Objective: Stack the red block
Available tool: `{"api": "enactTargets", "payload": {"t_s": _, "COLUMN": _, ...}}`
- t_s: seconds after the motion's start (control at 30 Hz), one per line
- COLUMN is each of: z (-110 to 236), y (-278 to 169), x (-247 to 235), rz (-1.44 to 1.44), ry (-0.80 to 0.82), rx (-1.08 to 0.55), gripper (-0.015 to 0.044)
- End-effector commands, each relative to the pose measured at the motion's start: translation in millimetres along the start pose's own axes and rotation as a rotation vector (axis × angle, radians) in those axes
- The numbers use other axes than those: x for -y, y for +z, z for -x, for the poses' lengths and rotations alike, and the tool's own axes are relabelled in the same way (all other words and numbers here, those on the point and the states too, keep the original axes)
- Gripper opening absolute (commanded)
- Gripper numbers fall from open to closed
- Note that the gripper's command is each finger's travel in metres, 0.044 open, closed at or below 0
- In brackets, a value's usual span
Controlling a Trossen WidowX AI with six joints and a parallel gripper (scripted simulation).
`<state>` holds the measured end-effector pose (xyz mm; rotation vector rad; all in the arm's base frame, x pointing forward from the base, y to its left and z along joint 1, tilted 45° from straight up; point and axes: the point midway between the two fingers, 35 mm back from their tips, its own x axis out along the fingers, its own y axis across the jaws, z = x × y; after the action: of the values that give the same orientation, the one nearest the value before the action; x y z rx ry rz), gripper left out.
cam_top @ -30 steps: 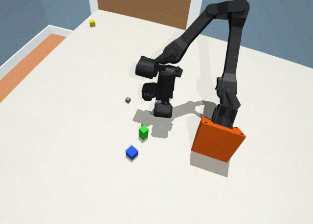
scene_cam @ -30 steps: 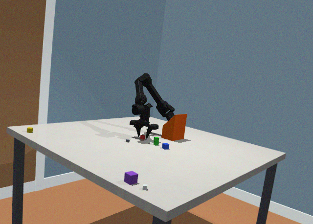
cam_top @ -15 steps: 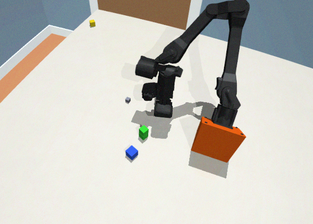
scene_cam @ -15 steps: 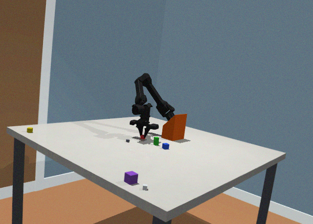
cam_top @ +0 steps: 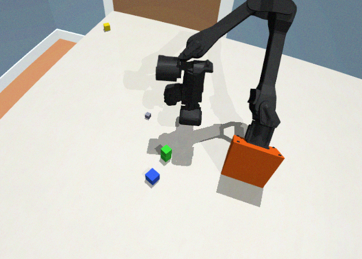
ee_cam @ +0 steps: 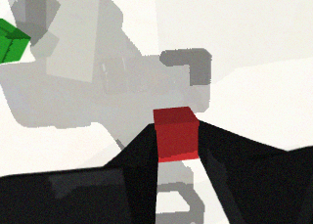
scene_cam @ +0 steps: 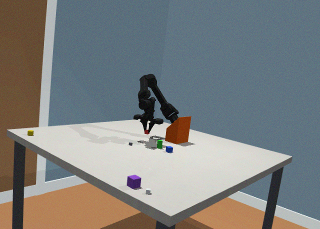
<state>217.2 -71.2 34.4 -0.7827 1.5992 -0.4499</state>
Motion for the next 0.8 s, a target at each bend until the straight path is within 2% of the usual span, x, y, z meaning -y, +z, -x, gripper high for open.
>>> {"api": "enactTargets", "payload": {"t_s": 0.0, "z": 19, "y": 1, "x": 1, "rz": -0.012, "ry": 0.006, "rx": 0.011, "gripper": 0.0}}
{"api": "enactTargets", "payload": {"t_s": 0.33, "z": 62, "y": 0, "x": 1, "rz": -0.011, "ry": 0.007, "rx": 0.01, "gripper": 0.0}}
{"api": "enactTargets", "payload": {"t_s": 0.77, "z": 64, "y": 10, "x": -12, "rz": -0.008, "ry": 0.021, "rx": 0.019, "gripper": 0.0}}
